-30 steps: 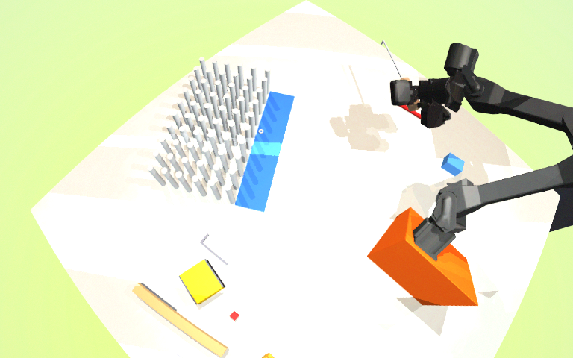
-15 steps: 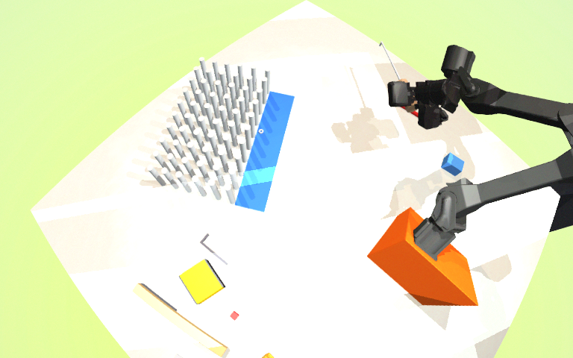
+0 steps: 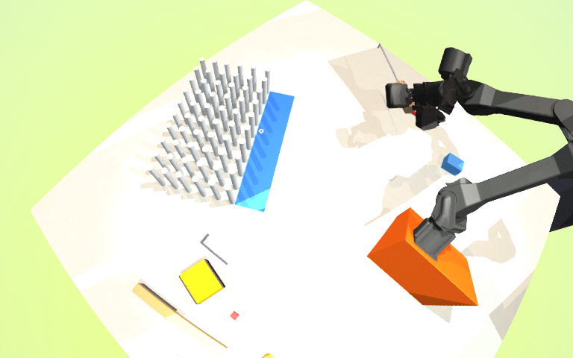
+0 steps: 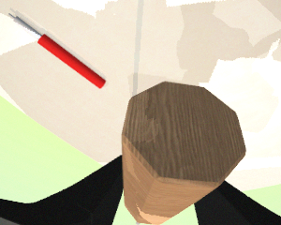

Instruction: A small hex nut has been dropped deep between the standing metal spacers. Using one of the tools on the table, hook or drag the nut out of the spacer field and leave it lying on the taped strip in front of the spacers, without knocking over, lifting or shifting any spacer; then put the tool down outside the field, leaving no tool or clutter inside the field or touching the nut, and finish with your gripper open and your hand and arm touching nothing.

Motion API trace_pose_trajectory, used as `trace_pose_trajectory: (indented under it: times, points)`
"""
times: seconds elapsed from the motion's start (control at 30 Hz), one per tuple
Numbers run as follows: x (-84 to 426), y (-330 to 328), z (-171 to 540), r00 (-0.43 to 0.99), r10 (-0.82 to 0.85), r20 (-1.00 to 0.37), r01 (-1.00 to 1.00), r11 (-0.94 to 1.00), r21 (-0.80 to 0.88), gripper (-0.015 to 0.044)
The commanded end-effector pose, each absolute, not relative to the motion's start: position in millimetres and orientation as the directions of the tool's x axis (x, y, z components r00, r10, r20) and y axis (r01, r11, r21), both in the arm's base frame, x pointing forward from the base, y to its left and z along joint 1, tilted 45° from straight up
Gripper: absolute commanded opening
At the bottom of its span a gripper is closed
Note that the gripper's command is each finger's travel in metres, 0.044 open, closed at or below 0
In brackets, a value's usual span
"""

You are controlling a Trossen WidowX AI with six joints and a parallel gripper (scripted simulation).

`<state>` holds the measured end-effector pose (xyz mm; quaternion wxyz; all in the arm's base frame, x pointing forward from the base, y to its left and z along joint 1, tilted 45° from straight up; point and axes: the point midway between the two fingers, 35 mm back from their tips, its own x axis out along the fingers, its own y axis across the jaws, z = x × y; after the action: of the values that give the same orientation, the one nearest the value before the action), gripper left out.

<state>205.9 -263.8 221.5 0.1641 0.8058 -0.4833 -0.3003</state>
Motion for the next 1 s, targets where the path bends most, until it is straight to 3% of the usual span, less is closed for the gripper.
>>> trace_pose_trajectory:
  times: [0.0,0.97]
  points:
    - [207.9,-266.3,217.3,0.356,-0.874,-0.331,-0.674,-0.485,0.558,0.0000]
    - [209.9,-282.1,204.1,0.355,-0.874,-0.331,-0.673,-0.485,0.558,0.0000]
